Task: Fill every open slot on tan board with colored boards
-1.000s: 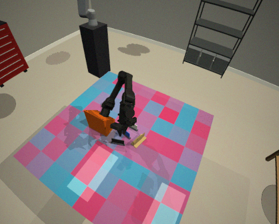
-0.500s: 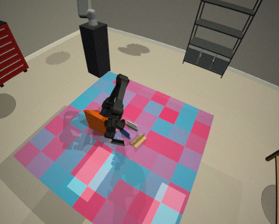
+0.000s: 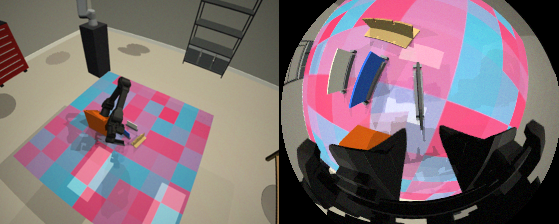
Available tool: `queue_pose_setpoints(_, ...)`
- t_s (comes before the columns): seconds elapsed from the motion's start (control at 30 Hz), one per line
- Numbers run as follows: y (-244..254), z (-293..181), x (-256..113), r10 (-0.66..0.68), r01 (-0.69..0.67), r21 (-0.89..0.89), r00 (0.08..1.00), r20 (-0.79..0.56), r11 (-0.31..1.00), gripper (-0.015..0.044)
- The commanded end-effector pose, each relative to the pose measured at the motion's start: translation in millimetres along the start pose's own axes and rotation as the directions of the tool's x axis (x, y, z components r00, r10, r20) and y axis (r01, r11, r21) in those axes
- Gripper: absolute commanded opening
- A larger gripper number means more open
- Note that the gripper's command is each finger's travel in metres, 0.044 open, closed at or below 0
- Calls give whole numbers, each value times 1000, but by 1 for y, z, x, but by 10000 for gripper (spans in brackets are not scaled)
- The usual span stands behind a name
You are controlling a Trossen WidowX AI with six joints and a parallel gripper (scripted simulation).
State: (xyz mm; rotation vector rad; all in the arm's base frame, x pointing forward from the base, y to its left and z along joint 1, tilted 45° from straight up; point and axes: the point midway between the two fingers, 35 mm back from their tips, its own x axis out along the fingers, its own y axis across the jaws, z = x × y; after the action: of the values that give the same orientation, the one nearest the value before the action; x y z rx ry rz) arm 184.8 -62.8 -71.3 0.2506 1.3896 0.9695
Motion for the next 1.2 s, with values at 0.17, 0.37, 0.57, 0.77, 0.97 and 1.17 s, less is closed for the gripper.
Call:
queue_pose_setpoints(0.17,1,3,22,-11,11,4,1000,16,1000,181)
queue_pose_setpoints(0.37,1,3,28,-11,11,3,1000,17,1000,181)
queue_pose_setpoints(0.57,1,3,38,-11,11,3,1000,17,1000,181)
queue_pose_setpoints(0.77,1,4,48,-10,10,3,1000,17,1000,181)
queue_pose_setpoints(0.97,1,4,58,-10,10,3,1000,17,1000,181)
queue_pose_setpoints(1.17,1,4,67,-10,9,3,1000,18,1000,181)
